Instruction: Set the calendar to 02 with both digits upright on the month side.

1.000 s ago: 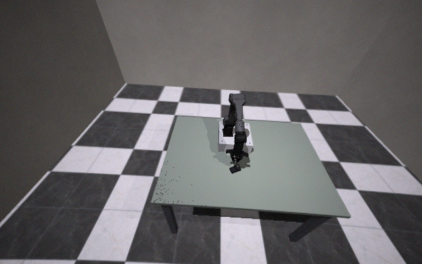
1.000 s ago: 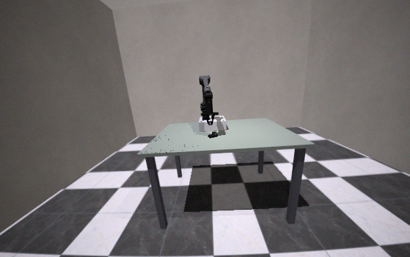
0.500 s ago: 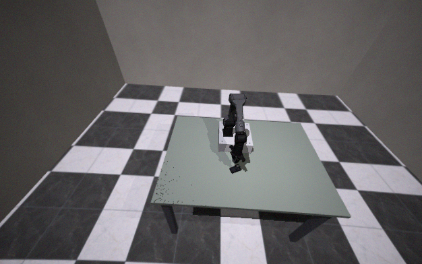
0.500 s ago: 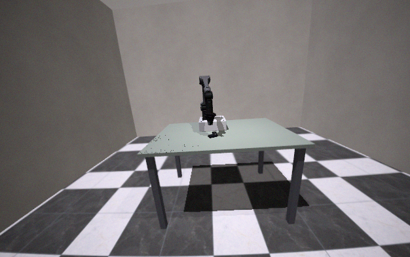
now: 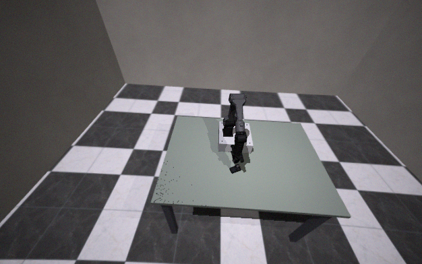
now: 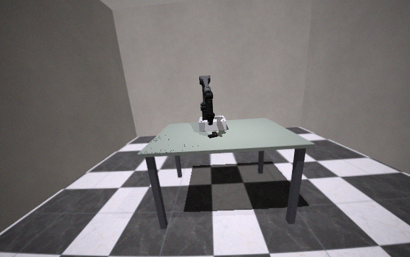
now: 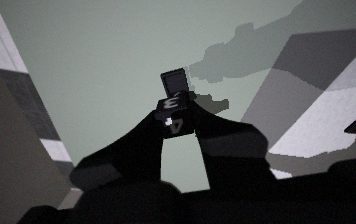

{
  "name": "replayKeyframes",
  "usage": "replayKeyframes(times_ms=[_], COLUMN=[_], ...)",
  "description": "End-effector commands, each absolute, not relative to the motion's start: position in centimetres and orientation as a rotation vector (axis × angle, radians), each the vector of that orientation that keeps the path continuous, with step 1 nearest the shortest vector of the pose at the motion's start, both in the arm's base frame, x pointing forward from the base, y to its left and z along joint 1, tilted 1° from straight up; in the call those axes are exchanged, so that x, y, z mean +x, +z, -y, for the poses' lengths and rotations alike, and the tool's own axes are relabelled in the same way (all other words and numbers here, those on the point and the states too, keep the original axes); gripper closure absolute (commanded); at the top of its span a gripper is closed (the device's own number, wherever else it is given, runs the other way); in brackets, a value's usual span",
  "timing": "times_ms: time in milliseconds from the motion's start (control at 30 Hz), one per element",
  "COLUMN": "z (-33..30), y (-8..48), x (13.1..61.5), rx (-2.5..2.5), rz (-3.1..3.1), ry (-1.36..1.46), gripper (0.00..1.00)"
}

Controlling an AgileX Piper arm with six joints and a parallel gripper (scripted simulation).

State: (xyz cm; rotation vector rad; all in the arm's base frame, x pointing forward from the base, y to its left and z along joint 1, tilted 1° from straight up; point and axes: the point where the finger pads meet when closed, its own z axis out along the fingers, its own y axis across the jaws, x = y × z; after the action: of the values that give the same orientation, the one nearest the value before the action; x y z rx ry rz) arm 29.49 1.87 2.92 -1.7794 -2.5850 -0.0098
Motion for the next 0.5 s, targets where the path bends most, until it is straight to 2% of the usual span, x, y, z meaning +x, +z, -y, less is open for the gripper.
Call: replayKeyframes(times_ms=[0, 467], z=[-1.89, -1.89], y=[3.00, 2.81], x=[29.48, 29.45], rx=[-1.779, -1.777], rz=[2.589, 2.587], ry=[-0.011, -0.010], gripper=[0.67, 0.67])
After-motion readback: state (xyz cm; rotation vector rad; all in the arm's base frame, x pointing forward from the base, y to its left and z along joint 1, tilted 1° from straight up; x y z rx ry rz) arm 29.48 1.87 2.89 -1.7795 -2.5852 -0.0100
